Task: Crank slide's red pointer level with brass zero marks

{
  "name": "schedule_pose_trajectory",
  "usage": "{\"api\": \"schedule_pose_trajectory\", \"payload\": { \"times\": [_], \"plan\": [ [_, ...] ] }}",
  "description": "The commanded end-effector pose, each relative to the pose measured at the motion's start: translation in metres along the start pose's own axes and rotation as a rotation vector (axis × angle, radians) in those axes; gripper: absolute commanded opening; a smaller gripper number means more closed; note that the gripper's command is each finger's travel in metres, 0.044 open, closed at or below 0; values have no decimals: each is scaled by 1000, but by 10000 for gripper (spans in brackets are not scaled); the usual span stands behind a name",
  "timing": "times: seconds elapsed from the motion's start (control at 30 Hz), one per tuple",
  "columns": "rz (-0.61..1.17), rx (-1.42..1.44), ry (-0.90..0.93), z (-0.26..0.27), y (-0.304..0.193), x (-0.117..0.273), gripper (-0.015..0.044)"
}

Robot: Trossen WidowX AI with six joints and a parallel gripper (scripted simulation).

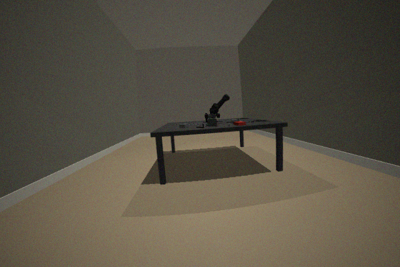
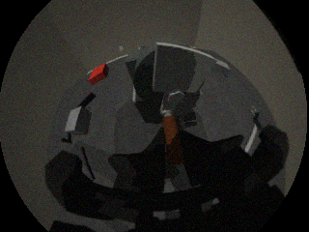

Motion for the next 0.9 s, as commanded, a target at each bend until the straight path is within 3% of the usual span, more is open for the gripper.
{"api": "schedule_pose_trajectory", "payload": {
  "times": [0.0, 0.87],
  "plan": [
    [1, 12, 21, 8, 2, 1, 0],
    [1, 12, 20, 23, 17, 17, 0]
  ]
}}
Point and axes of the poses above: the point midway between the two fingers, 35 mm back from their tips, its own x axis back along the fingers, its own z axis across the jaws, y = z × x, the point moved 6 cm from there along x, back along the fingers, and after that the axes turned 3 degrees about x, right-handed, at the moved point
